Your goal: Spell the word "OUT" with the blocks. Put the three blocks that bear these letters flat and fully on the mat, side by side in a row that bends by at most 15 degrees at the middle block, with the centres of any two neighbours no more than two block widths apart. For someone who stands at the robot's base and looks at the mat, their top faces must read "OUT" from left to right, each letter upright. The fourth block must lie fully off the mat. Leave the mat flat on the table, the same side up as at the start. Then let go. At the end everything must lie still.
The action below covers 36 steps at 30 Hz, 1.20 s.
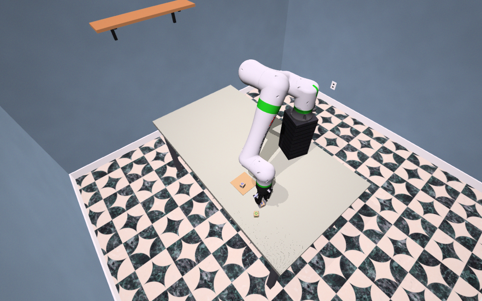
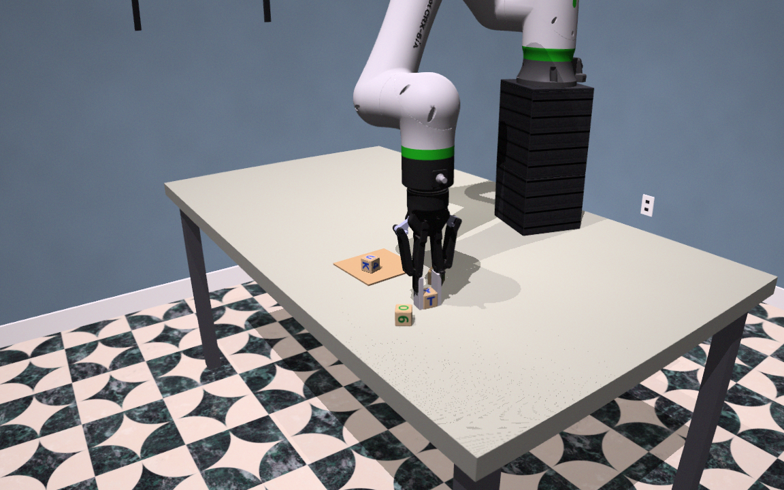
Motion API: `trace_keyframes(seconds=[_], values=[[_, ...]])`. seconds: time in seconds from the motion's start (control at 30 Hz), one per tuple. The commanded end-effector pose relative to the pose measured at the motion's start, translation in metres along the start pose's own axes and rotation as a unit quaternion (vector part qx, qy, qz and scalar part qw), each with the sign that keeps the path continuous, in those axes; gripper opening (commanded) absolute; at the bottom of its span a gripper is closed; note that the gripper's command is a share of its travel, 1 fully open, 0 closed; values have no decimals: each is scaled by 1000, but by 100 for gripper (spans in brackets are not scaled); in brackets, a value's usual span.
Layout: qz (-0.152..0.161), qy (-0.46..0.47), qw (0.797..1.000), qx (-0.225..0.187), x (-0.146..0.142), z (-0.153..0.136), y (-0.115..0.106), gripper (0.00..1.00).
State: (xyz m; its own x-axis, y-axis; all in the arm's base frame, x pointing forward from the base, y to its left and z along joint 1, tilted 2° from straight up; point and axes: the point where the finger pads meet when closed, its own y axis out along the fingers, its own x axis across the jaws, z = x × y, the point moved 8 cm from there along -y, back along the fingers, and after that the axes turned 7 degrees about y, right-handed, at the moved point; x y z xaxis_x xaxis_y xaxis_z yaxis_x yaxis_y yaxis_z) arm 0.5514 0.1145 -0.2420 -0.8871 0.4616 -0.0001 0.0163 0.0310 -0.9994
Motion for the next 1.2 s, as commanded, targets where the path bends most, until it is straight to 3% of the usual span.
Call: trace_keyframes(seconds=[0.0, 0.53, 0.67, 0.97, 1.17], values=[[0, 0, 1000, 0, 0, 0, 0, 16], [0, 0, 1000, 0, 0, 0, -3, 16], [0, 0, 1000, 0, 0, 0, -20, 16], [0, 0, 1000, 0, 0, 0, -84, 16], [0, 0, 1000, 0, 0, 0, -98, 16]])
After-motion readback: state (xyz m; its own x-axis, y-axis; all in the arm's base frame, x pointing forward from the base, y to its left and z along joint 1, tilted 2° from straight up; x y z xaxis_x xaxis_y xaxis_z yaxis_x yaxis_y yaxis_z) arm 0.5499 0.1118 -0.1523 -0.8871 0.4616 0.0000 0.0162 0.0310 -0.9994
